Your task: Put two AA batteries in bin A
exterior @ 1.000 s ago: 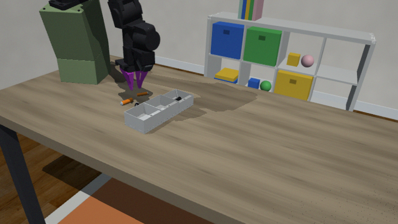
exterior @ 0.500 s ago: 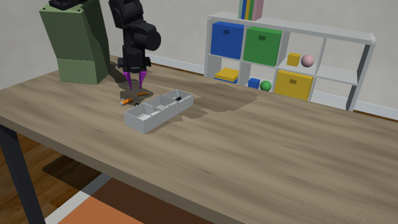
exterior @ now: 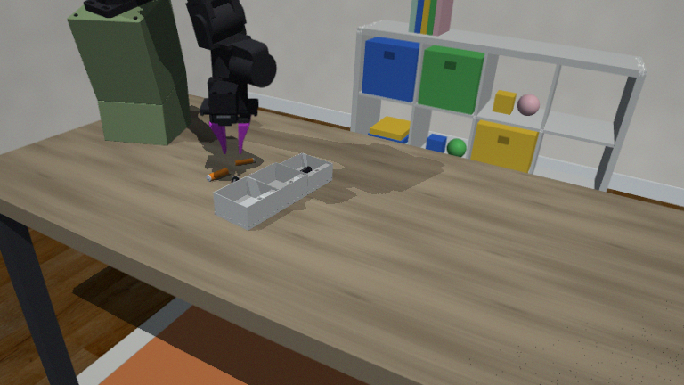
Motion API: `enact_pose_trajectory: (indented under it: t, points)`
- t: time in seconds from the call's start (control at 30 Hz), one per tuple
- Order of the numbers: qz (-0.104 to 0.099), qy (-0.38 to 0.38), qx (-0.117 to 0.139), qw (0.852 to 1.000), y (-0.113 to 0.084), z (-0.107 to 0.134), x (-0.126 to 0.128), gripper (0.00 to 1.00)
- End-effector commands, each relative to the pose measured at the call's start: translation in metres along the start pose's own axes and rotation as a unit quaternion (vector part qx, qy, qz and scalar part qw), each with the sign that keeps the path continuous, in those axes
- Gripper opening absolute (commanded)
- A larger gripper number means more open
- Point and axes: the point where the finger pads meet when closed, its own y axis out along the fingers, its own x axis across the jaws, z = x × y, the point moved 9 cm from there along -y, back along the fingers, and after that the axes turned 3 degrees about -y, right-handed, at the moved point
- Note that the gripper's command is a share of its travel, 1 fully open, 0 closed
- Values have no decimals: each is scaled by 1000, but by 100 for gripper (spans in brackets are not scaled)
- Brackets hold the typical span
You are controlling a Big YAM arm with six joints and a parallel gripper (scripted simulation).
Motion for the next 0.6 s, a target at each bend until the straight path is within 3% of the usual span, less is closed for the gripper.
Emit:
enact_pose_trajectory:
  t: [0.0, 0.37, 0.57]
  points:
    - [-5, 7, -7, 1000, -4, -4, 3, 28]
    - [-9, 21, -13, 1000, -8, -9, -2, 28]
    - [-1, 15, -3, 1000, -1, -3, -5, 28]
